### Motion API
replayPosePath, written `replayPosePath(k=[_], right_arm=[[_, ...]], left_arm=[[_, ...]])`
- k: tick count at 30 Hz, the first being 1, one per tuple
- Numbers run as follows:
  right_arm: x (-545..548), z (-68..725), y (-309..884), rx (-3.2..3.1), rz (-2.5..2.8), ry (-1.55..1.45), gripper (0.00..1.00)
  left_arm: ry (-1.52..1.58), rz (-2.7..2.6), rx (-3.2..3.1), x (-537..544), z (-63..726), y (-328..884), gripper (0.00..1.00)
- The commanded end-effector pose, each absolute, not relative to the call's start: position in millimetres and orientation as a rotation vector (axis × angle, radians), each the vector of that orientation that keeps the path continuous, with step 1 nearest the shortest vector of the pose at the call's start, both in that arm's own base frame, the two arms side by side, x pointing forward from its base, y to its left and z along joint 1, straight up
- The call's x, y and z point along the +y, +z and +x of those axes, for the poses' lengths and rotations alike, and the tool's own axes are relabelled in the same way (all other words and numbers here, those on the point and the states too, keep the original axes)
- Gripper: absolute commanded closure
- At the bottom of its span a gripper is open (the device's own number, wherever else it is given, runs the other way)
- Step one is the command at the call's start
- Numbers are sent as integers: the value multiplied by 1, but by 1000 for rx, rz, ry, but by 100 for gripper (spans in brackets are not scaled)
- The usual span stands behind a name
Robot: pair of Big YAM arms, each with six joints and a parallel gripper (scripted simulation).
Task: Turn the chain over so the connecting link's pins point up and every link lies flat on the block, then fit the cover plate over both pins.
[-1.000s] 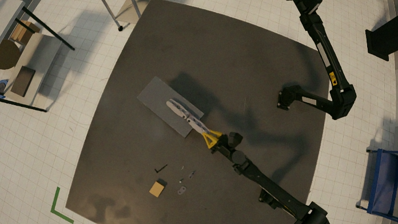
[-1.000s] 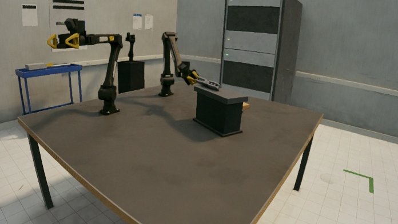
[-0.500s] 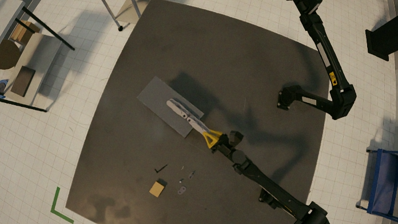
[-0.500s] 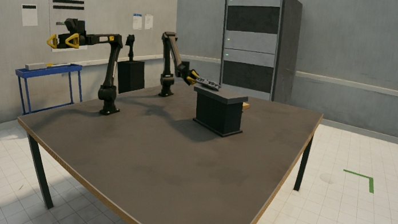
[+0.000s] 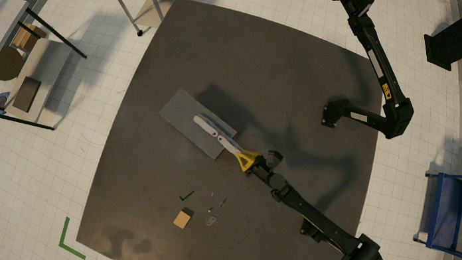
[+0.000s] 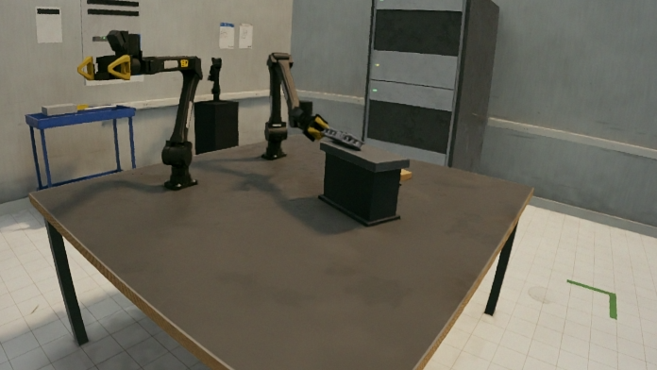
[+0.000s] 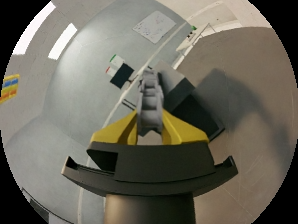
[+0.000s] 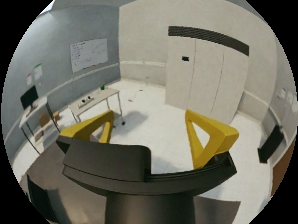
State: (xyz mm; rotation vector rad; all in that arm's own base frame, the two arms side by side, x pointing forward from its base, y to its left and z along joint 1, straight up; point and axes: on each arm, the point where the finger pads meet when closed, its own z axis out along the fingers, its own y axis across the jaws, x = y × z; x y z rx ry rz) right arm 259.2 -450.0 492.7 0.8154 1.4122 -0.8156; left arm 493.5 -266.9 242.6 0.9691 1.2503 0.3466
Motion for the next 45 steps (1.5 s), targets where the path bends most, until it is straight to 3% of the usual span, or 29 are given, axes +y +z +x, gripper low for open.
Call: replayPosePath(k=[1, 45], right_arm=[[-444, 262, 507, 1388, 793, -818, 0], [-444, 262, 507, 1388, 793, -818, 0]], left_arm=[[370, 950, 1172, -284, 507, 280, 81], [594, 1103, 1032, -290, 505, 281, 81]])
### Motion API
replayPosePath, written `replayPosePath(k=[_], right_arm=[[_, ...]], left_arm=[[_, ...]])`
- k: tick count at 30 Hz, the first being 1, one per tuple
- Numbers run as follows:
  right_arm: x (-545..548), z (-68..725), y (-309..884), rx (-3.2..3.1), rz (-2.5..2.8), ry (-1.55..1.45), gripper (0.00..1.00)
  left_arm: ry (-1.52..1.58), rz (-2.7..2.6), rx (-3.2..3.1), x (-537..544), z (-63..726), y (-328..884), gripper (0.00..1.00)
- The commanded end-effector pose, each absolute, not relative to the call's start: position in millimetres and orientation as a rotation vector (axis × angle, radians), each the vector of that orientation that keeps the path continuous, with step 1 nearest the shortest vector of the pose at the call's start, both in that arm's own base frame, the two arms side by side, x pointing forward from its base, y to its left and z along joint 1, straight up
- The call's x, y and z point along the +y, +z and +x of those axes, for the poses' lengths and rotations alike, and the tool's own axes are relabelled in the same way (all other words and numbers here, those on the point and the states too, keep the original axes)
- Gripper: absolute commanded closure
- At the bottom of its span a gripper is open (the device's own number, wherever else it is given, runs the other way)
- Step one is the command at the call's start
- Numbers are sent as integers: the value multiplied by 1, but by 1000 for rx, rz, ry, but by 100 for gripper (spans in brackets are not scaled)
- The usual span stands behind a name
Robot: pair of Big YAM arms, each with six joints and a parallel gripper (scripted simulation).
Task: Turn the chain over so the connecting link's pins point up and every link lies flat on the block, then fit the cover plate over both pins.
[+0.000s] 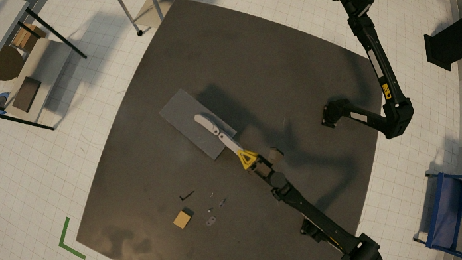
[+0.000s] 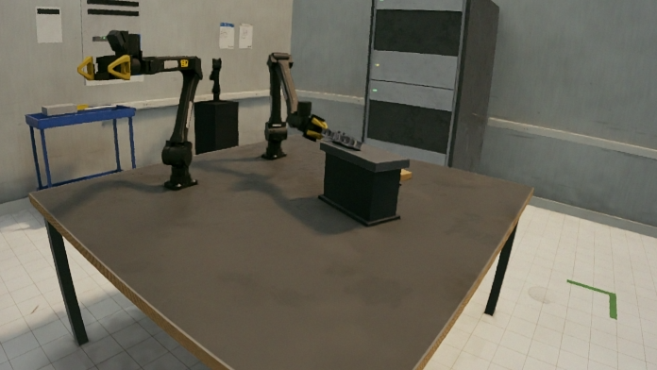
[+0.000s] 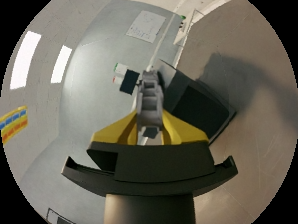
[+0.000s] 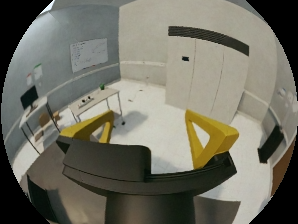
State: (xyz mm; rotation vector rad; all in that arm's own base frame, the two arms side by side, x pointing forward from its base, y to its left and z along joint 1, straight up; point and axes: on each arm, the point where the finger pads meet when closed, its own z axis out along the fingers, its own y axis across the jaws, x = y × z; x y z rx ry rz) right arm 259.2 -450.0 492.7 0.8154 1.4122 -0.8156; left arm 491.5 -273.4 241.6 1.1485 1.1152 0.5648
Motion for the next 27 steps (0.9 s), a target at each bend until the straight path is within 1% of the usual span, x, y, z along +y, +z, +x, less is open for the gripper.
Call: replayPosePath(k=[1, 27], right_arm=[[-444, 262, 507, 1388, 793, -818, 0], [-444, 262, 507, 1388, 793, -818, 0]], left_arm=[[599, 1106, 1029, -290, 505, 281, 81], [719, 1189, 950, -293, 502, 280, 81]])
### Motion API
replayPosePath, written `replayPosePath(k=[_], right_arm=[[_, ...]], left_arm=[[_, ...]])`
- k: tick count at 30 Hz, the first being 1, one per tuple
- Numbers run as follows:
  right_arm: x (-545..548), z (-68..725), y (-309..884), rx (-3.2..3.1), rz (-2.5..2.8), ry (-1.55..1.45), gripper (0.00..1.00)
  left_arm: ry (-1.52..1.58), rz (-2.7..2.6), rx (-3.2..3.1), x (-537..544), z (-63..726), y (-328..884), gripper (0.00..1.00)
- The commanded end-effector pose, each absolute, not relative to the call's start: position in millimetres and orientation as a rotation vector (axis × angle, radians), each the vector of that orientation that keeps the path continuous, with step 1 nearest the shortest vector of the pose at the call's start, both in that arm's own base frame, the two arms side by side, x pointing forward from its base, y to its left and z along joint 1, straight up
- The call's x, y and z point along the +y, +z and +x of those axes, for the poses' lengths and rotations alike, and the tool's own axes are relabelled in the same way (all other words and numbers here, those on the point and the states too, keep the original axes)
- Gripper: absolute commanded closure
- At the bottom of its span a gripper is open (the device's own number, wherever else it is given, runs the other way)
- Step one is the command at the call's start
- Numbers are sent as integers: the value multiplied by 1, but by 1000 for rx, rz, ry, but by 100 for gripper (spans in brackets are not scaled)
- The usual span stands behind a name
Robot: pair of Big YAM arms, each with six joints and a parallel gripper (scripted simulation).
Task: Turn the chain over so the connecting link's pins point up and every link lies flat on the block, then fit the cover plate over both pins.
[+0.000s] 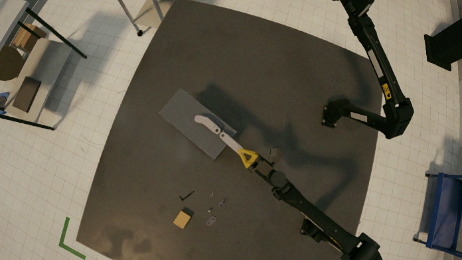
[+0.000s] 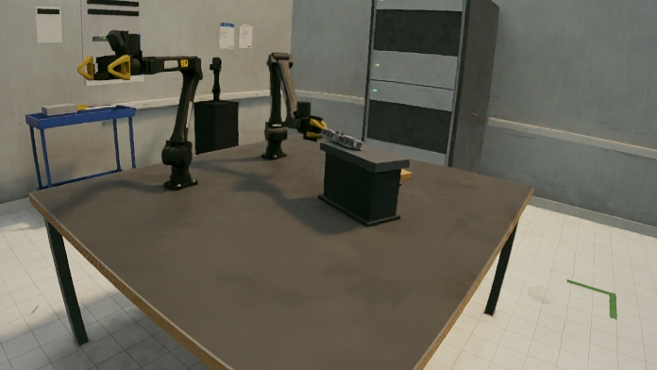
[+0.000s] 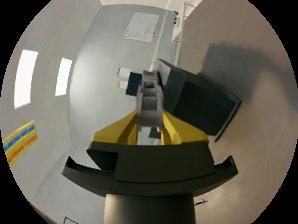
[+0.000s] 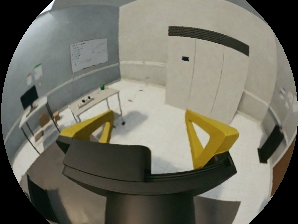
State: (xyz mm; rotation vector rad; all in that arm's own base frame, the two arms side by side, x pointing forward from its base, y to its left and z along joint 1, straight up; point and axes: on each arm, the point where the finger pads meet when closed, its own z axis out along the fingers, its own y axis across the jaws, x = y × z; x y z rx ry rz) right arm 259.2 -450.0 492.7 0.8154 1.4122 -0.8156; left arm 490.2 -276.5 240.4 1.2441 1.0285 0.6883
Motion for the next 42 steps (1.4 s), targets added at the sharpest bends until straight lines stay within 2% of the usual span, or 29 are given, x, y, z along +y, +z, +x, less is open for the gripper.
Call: replayPosePath(k=[1, 42], right_arm=[[-444, 262, 507, 1388, 793, -818, 0], [-444, 262, 507, 1388, 793, -818, 0]], left_arm=[[727, 1190, 945, -292, 502, 281, 81], [898, 1359, 849, -284, 487, 248, 81]])
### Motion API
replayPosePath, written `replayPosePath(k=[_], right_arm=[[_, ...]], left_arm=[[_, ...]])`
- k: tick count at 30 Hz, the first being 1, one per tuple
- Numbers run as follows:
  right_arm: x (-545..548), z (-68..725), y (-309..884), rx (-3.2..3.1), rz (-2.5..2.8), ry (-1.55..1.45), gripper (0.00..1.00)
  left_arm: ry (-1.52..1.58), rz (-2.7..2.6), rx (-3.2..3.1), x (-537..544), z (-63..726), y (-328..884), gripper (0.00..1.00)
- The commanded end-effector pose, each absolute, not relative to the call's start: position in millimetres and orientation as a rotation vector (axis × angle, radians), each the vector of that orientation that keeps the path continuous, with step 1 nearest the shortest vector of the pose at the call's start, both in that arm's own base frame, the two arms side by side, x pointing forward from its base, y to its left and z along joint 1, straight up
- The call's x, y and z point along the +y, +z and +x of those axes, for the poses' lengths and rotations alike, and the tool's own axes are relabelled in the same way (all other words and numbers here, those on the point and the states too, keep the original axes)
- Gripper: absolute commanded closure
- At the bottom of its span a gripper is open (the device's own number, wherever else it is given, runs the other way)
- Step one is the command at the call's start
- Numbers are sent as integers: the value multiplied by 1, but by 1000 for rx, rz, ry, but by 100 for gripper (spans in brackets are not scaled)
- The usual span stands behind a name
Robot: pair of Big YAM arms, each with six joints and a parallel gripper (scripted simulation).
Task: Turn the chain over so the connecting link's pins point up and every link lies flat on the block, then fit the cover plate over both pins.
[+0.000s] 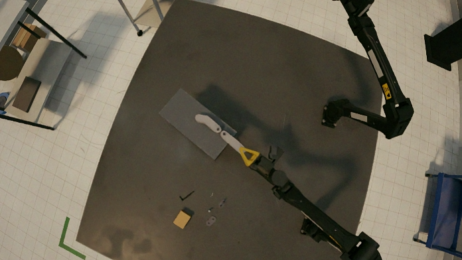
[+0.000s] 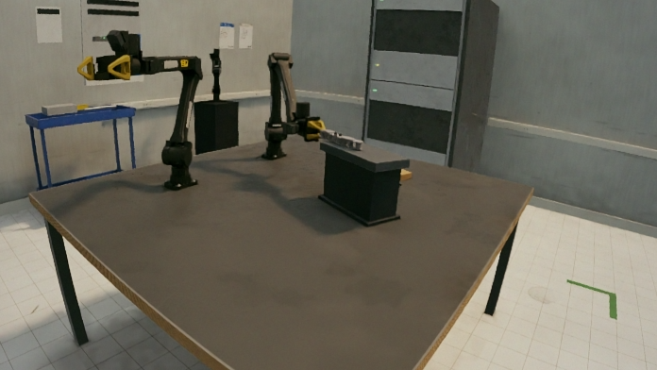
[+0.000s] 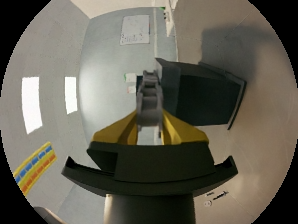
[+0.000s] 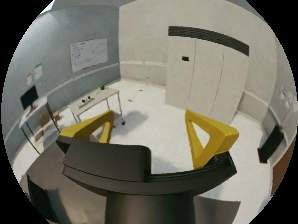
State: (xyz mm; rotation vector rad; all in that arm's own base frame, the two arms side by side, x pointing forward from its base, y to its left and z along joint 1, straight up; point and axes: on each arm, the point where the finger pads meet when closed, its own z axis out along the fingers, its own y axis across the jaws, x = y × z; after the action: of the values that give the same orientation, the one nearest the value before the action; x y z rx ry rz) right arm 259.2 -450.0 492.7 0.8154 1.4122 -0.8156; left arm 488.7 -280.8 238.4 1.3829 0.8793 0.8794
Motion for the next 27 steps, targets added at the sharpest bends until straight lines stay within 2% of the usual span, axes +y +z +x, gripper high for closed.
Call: replayPosePath(k=[1, 10, 11, 27], right_arm=[[-444, 262, 507, 1388, 793, -818, 0], [-444, 262, 507, 1388, 793, -818, 0], [-444, 262, 507, 1388, 793, -818, 0], [-444, 262, 507, 1388, 793, -818, 0]], left_arm=[[898, 1367, 851, -284, 486, 244, 81], [902, 1364, 845, -284, 486, 246, 81], [892, 1366, 855, -283, 484, 242, 0], [868, 1394, 881, -285, 484, 232, 0]])
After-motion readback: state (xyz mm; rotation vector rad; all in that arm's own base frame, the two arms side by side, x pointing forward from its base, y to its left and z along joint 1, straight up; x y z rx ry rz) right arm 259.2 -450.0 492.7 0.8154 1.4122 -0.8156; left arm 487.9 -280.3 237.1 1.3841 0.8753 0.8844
